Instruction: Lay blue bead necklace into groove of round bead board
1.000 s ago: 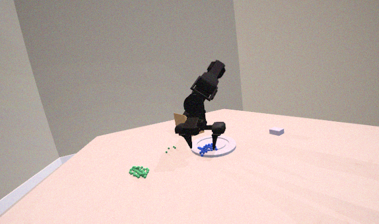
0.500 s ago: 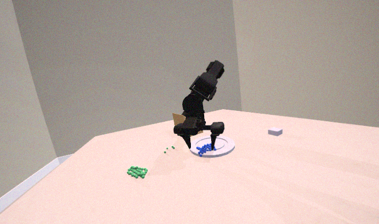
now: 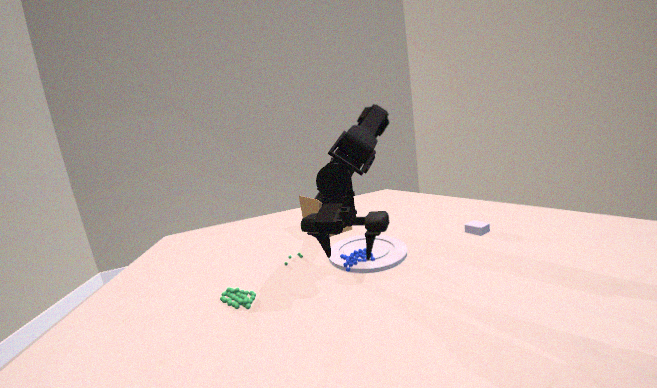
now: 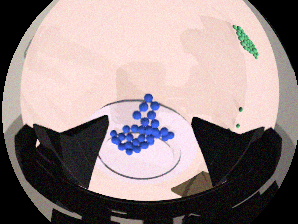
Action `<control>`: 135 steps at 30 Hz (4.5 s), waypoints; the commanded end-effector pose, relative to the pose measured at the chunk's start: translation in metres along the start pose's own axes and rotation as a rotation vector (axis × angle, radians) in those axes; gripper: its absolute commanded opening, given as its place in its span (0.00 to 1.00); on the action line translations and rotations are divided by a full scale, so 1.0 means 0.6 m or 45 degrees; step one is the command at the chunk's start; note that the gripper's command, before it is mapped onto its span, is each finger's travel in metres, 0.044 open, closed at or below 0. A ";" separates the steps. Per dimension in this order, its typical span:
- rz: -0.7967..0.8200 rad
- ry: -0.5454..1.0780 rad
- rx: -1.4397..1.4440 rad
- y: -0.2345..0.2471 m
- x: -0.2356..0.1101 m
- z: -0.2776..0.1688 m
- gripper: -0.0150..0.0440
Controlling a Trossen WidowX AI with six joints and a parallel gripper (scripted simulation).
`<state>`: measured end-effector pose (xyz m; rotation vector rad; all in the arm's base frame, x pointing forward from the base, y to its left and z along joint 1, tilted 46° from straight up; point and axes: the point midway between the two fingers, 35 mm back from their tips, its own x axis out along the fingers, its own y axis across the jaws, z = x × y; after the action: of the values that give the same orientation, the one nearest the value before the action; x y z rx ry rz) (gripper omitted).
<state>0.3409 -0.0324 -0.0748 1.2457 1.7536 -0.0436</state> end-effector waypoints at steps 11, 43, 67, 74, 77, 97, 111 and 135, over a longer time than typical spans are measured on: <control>-0.003 -0.002 -0.003 -0.001 -0.002 0.000 1.00; -0.002 -0.009 0.482 0.006 -0.002 0.032 0.59; -0.007 -0.006 0.480 0.006 0.018 0.031 0.25; -0.007 -0.006 0.480 0.006 0.018 0.031 0.25; -0.007 -0.006 0.480 0.006 0.018 0.031 0.25; -0.007 -0.006 0.480 0.006 0.018 0.031 0.25; -0.007 -0.006 0.480 0.006 0.018 0.031 0.25; -0.003 -0.003 0.488 0.002 -0.006 -0.013 0.25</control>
<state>0.3412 -0.0326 -0.0720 1.5127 1.8022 -0.3959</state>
